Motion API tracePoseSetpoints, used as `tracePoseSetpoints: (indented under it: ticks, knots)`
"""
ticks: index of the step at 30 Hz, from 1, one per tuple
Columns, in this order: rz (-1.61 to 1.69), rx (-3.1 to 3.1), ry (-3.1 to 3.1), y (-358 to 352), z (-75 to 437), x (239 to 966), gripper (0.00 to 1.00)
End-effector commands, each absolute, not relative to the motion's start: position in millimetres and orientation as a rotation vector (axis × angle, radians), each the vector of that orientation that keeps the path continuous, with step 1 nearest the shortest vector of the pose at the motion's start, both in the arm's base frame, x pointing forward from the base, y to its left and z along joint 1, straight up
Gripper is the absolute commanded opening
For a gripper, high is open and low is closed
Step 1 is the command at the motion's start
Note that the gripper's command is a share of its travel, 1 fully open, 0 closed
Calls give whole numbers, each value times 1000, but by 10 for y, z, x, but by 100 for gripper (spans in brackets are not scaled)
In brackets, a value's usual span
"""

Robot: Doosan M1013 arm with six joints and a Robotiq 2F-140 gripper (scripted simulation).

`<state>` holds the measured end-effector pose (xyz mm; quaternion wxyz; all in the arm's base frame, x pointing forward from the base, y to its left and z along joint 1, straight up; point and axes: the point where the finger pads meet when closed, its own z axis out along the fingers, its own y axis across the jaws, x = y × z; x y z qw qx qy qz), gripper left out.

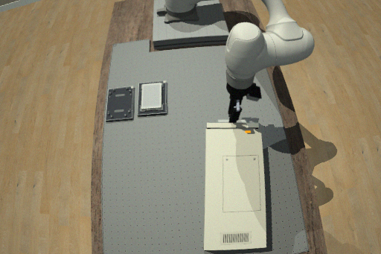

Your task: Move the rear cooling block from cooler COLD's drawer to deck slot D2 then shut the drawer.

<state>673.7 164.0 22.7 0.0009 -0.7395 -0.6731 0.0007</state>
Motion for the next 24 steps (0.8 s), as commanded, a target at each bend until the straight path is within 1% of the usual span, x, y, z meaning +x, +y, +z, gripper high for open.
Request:
tracePoseSetpoints:
  ticks: [1,24]
  knots:
    - [1,-2327,-2102,1661,225,6687,34]
    - [1,-2327,-2102,1666,224,6623,34]
